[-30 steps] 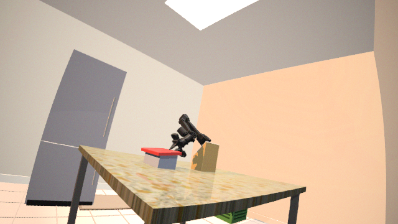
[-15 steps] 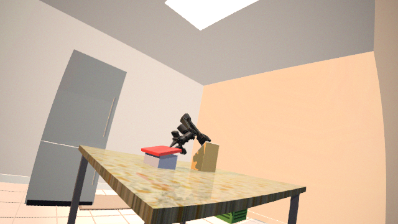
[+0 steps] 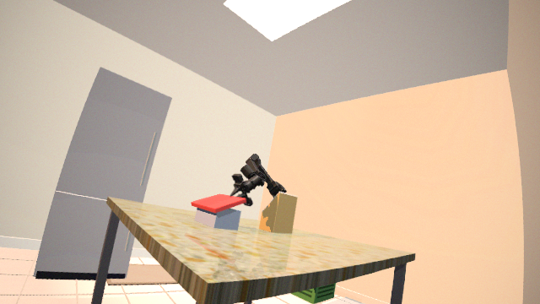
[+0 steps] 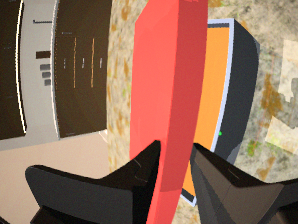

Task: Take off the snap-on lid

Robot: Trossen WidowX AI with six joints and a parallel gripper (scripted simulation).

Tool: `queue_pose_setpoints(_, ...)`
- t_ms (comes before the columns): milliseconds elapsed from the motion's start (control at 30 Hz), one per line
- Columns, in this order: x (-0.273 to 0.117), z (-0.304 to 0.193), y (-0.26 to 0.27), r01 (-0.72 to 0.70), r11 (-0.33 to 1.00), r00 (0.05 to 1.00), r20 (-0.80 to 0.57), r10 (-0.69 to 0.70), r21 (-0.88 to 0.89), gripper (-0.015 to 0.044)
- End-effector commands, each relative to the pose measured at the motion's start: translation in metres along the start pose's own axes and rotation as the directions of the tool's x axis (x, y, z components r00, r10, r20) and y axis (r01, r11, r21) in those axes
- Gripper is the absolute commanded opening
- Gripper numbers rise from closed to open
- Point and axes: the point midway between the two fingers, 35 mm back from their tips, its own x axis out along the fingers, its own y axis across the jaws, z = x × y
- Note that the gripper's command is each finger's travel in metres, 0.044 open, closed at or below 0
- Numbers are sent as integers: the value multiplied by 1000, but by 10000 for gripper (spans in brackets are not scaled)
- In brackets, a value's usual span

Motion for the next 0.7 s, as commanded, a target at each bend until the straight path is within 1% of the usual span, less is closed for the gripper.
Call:
queue_pose_setpoints(0,-2,0,10,-13,1000,1000,1,13,7,0)
queue_pose_setpoints(667,-9,0,39,-14,1000,1000,0,14,8,0)
